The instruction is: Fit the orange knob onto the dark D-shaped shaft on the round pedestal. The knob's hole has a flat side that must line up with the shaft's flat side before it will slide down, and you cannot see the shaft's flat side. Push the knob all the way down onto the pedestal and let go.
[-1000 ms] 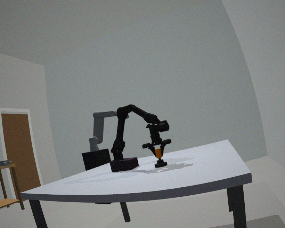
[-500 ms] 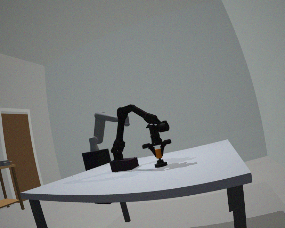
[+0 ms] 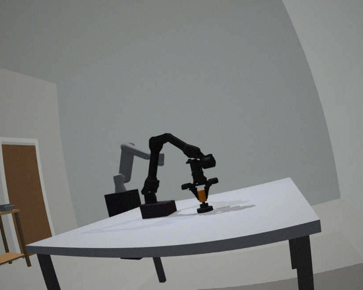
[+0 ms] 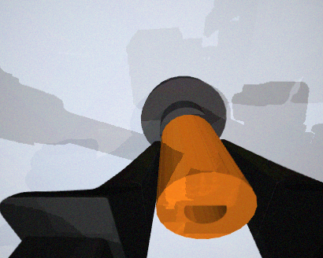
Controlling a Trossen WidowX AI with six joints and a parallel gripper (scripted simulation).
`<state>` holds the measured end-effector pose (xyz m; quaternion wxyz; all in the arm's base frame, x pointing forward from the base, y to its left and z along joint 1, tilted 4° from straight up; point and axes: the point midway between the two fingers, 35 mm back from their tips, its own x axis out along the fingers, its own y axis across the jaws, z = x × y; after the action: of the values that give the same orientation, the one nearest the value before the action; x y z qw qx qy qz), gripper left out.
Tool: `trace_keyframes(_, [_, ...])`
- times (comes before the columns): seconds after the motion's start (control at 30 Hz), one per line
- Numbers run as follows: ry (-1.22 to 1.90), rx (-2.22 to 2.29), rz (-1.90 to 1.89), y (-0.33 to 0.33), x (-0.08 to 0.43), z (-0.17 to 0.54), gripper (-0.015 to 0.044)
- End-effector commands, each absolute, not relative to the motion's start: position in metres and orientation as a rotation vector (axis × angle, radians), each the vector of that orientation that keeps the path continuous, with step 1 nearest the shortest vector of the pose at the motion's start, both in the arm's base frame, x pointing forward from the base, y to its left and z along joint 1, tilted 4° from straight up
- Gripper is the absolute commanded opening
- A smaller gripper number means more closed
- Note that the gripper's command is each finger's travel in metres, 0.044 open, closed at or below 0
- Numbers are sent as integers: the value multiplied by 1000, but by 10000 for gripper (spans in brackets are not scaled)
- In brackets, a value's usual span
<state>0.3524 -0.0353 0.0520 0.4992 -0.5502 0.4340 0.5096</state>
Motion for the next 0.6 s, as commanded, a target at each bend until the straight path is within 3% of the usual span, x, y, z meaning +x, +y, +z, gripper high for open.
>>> trace_keyframes(0.0, [1046,-1334,1236,-35,352,48,0])
trace_keyframes(0.57, [1051,-1331,1236,-35,353,41,0])
